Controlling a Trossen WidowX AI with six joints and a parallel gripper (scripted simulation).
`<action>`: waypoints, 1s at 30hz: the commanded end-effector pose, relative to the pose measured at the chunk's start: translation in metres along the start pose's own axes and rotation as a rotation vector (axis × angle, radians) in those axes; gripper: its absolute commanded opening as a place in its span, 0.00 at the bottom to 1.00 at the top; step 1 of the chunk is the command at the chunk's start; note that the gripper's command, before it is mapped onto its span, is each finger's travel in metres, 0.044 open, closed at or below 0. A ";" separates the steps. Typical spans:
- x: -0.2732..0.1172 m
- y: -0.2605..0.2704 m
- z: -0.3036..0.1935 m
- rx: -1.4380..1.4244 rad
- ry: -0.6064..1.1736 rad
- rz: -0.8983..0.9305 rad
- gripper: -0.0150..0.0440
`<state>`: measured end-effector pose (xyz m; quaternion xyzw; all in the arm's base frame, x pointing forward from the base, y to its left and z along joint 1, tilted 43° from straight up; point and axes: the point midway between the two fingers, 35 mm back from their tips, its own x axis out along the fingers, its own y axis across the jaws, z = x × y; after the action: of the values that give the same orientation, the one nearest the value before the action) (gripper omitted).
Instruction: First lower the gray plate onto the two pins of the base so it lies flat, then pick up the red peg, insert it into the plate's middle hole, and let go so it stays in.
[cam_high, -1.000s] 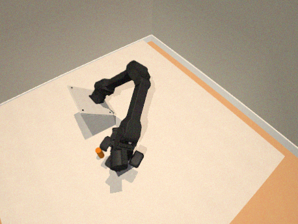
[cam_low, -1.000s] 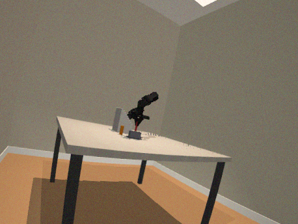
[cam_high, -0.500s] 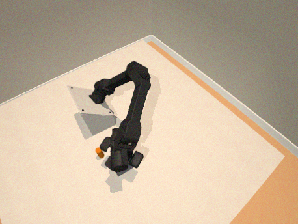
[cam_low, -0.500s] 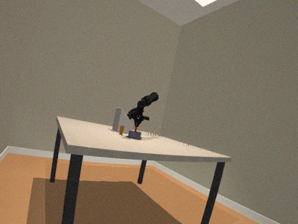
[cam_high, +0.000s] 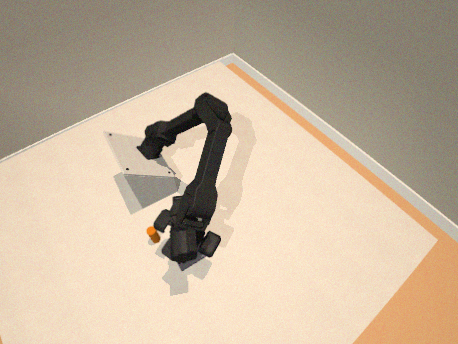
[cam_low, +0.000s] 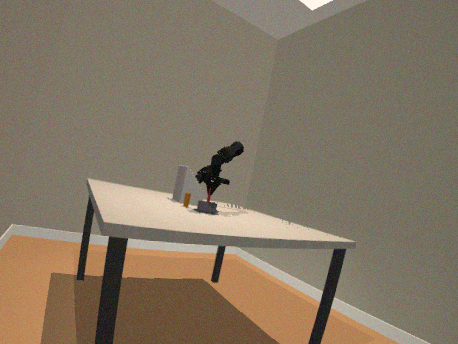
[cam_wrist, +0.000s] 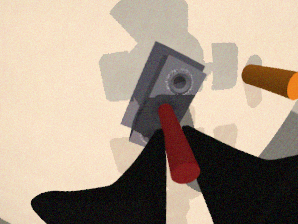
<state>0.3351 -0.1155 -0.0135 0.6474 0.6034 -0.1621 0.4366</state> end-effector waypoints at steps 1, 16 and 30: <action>0.002 -0.001 -0.002 0.004 0.003 -0.002 0.25; 0.003 0.001 -0.001 0.004 0.003 -0.002 0.25; 0.003 0.000 -0.001 0.001 0.001 -0.003 0.25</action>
<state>0.3354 -0.1130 -0.0153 0.6469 0.6044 -0.1627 0.4357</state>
